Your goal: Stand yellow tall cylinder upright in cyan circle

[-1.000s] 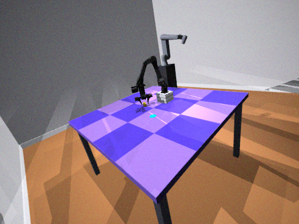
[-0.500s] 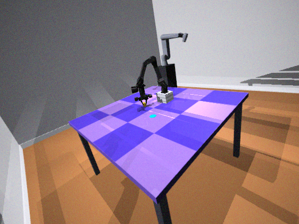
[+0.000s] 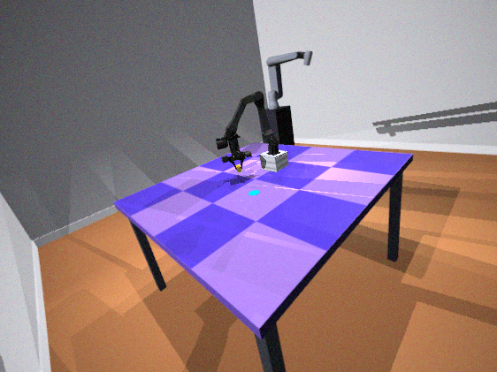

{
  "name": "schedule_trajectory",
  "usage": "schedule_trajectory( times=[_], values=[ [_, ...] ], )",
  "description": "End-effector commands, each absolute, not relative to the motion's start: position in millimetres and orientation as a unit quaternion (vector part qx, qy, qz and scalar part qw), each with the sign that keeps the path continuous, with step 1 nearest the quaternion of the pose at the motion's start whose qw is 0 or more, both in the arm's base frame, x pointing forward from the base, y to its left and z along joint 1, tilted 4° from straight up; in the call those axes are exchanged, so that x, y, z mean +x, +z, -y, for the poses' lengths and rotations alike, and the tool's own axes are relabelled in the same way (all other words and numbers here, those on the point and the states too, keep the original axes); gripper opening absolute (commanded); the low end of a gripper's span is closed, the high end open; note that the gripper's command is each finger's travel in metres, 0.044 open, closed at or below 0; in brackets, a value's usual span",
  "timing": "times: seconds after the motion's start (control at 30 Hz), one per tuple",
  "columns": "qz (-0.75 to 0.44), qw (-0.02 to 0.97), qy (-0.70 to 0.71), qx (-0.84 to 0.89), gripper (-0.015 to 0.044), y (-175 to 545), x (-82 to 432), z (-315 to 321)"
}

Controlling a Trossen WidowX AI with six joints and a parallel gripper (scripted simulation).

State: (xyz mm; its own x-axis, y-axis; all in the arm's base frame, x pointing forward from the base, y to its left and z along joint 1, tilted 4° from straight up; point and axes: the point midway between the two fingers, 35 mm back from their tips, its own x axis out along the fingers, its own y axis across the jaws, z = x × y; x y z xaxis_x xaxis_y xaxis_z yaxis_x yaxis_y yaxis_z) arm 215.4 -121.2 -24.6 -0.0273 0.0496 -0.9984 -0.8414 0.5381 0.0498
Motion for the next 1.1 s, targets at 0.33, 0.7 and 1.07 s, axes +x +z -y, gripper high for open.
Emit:
schedule_trajectory(
  times=[0.33,0.7,1.07],
  values=[
    [-0.621,0.619,0.357,-0.322,0.0105,20.8,216.5,124.4],
    [-0.621,0.619,0.357,-0.322,0.0105,48.4,213.2,123.0],
    [-0.618,0.614,0.362,-0.332,0.0105,52.2,230.2,111.3]
  ],
)
